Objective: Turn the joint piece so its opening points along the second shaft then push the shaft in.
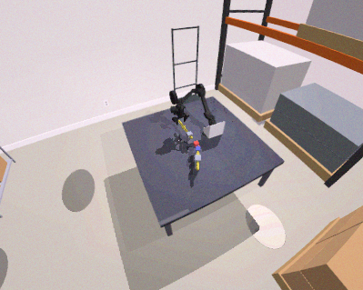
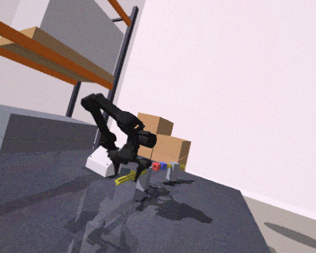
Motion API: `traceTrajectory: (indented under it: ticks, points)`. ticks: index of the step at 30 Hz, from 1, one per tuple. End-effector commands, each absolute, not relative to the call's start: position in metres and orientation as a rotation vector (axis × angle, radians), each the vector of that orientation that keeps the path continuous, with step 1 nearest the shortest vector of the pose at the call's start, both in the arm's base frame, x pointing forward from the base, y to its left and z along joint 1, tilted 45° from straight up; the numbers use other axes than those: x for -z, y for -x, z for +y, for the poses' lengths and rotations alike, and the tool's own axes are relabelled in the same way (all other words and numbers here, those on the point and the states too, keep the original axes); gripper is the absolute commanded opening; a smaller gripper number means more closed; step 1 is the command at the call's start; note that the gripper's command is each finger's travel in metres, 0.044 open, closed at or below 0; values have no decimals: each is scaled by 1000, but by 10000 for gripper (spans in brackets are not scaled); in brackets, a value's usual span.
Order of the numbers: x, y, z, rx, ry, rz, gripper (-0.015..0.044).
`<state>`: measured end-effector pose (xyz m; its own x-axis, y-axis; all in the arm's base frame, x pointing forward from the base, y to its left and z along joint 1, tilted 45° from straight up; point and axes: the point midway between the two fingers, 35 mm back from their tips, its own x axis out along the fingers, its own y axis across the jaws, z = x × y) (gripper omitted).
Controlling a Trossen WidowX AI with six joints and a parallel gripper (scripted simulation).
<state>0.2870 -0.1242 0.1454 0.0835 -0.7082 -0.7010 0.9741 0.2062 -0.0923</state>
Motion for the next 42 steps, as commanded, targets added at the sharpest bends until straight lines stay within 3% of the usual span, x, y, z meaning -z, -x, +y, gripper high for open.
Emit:
traceTrajectory:
  ticks: [1, 29, 42]
  points:
    - [-141, -286, -128, 1369, -562, 635, 440]
    - [-120, -289, -149, 1377, -578, 618, 440]
    - [-120, -289, -149, 1377, -578, 618, 102]
